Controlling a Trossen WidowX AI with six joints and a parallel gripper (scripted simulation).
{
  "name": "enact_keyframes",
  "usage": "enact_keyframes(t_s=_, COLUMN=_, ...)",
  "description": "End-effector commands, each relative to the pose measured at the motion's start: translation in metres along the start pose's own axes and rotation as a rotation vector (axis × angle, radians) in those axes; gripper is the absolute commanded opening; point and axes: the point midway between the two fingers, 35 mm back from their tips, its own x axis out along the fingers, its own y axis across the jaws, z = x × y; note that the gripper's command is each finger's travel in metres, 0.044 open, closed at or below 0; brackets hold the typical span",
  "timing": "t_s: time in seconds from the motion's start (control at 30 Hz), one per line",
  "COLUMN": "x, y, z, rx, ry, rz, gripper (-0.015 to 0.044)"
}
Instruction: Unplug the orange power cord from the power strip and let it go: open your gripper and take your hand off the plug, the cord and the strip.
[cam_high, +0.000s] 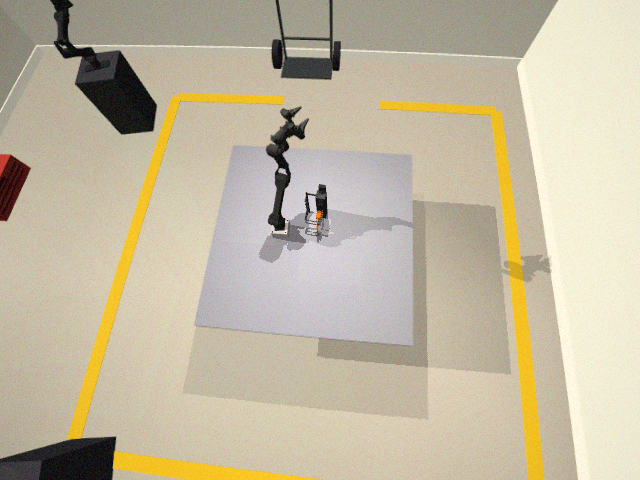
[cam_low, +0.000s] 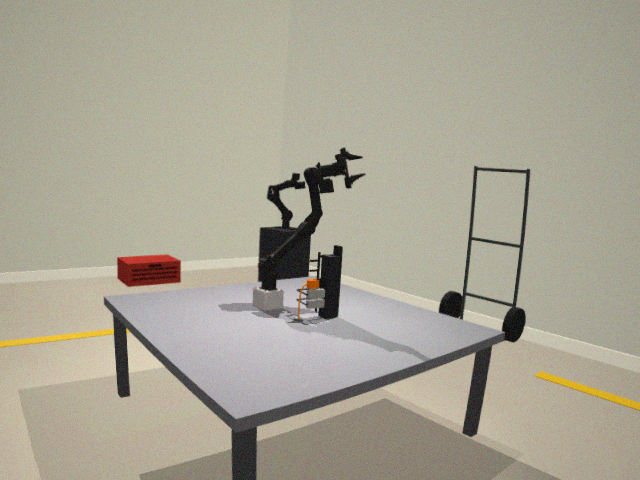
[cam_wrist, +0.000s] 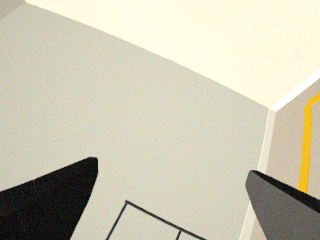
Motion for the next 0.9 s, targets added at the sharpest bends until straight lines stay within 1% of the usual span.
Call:
enact_keyframes(t_s=0.0, x=-0.001, y=0.001, z=0.000, rx=0.006, ry=0.001, rz=0.004, gripper=0.0374)
enact_keyframes(t_s=0.07, x=-0.006, y=0.011, z=0.000, rx=0.055, ry=0.005, rz=0.040, gripper=0.0321)
enact_keyframes(t_s=0.13, x=-0.017, y=0.031, z=0.001, rx=0.155, ry=0.017, rz=0.110, gripper=0.0269)
enact_keyframes(t_s=0.27, x=-0.056, y=0.083, z=0.011, rx=0.455, ry=0.072, rz=0.307, gripper=0.0164)
enact_keyframes(t_s=0.53, x=-0.140, y=0.157, z=0.055, rx=1.034, ry=0.280, rz=0.658, gripper=0.0160)
enact_keyframes(t_s=0.67, x=-0.172, y=0.173, z=0.080, rx=1.240, ry=0.372, rz=0.772, gripper=0.0160)
enact_keyframes(t_s=0.87, x=-0.236, y=0.184, z=0.147, rx=1.660, ry=0.569, rz=0.986, gripper=0.0160)
